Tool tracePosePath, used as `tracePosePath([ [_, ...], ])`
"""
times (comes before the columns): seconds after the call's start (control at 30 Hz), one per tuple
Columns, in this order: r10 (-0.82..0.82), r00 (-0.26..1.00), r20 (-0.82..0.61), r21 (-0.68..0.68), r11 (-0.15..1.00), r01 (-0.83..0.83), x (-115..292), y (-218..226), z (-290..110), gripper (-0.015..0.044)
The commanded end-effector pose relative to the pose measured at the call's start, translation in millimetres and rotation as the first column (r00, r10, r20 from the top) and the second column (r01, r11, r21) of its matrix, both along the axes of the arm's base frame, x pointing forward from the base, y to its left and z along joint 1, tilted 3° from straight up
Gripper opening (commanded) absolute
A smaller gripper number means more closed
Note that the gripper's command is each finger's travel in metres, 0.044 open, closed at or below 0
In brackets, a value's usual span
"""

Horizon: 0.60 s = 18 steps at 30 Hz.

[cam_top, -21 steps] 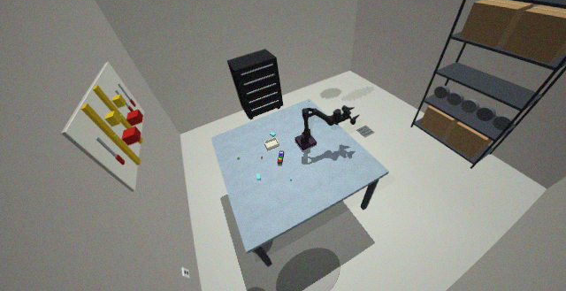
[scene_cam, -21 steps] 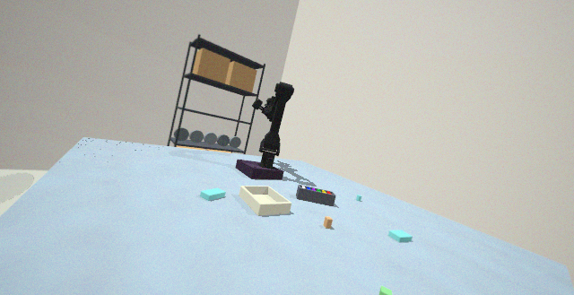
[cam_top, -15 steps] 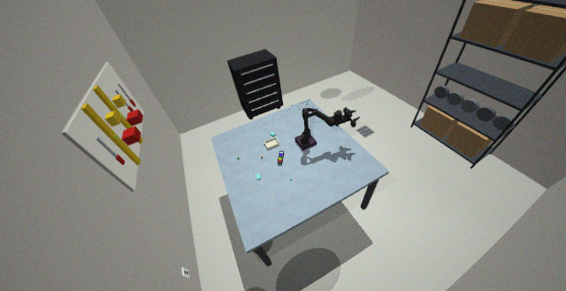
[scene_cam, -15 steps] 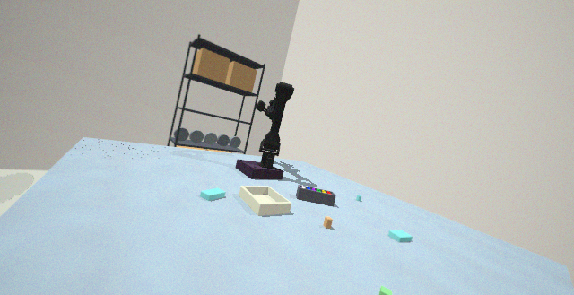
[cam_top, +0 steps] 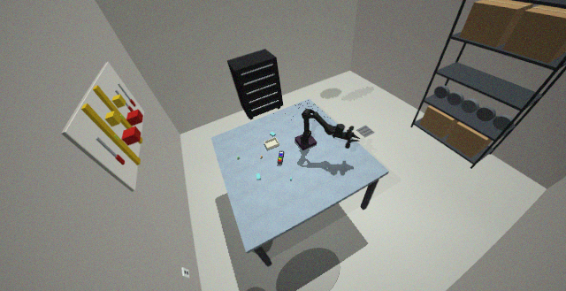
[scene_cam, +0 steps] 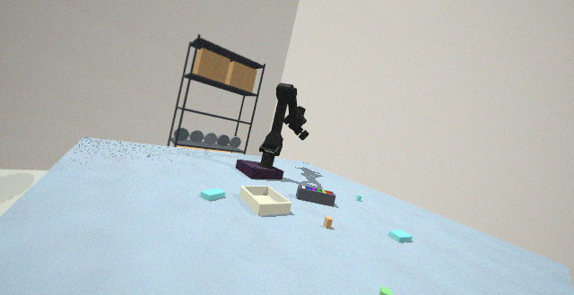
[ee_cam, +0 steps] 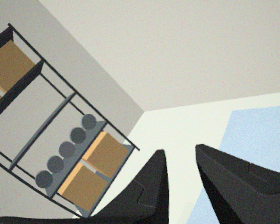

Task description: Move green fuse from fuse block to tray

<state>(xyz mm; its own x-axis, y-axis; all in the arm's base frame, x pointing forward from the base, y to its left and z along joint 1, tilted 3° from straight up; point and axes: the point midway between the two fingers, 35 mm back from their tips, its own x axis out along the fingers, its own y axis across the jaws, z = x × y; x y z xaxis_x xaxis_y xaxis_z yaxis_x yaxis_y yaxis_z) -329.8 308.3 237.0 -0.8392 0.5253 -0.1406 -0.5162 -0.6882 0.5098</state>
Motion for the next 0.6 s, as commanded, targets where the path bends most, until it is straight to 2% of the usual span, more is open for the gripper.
tracePosePath([
  [0.0,-0.173,0.983,0.055,-0.074,0.981,0.177,52,45,-19,0.0071],
  [0.27,-0.432,0.885,0.175,-0.205,0.863,0.462,157,102,-52,0.0071],
  [0.57,-0.652,0.689,0.317,-0.349,0.595,0.724,292,123,-89,0.0071],
])
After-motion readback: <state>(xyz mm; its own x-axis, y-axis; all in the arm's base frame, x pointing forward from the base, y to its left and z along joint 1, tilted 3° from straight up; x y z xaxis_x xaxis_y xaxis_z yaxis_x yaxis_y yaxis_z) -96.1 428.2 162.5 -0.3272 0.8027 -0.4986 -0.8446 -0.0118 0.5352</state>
